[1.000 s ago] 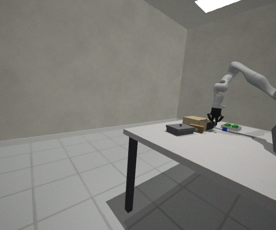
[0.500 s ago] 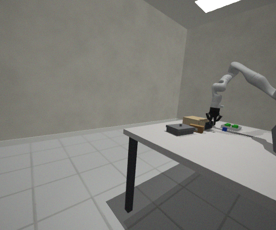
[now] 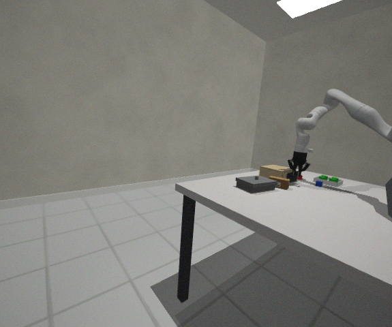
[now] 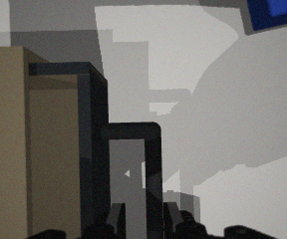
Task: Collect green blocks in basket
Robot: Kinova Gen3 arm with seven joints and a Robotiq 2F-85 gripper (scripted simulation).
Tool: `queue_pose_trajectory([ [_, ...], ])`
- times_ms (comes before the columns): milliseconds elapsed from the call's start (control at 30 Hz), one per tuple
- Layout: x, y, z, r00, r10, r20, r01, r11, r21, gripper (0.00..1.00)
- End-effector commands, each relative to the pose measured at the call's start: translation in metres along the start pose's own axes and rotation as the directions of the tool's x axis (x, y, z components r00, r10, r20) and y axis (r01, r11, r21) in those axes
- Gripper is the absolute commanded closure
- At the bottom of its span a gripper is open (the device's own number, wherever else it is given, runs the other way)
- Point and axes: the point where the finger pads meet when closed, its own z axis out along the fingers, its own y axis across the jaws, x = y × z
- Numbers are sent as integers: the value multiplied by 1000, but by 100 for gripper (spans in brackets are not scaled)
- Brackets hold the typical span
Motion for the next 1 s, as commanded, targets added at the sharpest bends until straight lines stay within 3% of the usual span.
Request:
queue_pose_trajectory([
  [0,1,-7,1,1000,4,-3,-4,1000,-8,70],
  [467,1,-26,1,1000,4,-3,-4,1000,-8,70],
  [967,1,-28,1,1000,4,-3,-4,1000,-8,70],
])
